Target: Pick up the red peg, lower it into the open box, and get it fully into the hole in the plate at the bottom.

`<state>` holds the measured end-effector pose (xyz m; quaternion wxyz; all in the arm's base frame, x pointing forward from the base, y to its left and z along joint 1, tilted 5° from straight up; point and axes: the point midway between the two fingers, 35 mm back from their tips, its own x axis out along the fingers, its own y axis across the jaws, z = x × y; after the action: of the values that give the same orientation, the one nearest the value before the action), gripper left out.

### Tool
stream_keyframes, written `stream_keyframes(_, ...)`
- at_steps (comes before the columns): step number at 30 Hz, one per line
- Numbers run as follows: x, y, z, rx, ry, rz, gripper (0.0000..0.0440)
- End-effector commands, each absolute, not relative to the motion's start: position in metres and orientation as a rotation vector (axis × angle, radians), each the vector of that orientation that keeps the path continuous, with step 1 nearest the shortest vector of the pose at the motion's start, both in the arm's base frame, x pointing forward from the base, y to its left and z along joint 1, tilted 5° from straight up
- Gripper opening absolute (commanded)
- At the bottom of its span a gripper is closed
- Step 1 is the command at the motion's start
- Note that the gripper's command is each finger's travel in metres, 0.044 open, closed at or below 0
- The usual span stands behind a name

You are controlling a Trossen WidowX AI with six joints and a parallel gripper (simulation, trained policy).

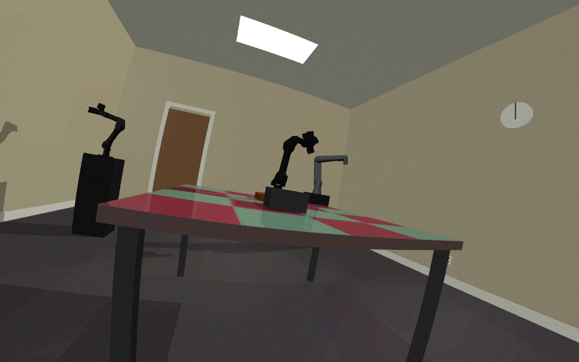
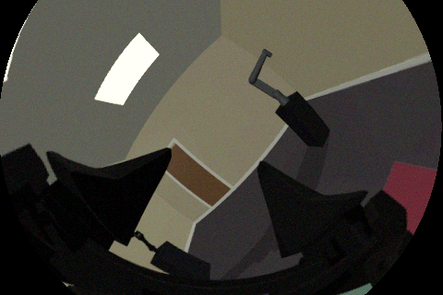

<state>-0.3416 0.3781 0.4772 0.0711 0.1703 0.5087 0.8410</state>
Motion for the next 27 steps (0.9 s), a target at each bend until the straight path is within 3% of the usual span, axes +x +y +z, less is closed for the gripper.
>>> stream_keyframes(1, -0.335, 0.383, 0.478, 0.530, 1.513, 2.508, 0.0426)
stream_keyframes(14, -0.211, 0.457, 0.433, 0.589, 1.469, 2.033, 0.0440)
stream_keyframes(27, -0.073, 0.473, 0.376, 0.615, 1.444, 1.540, 0.0440)
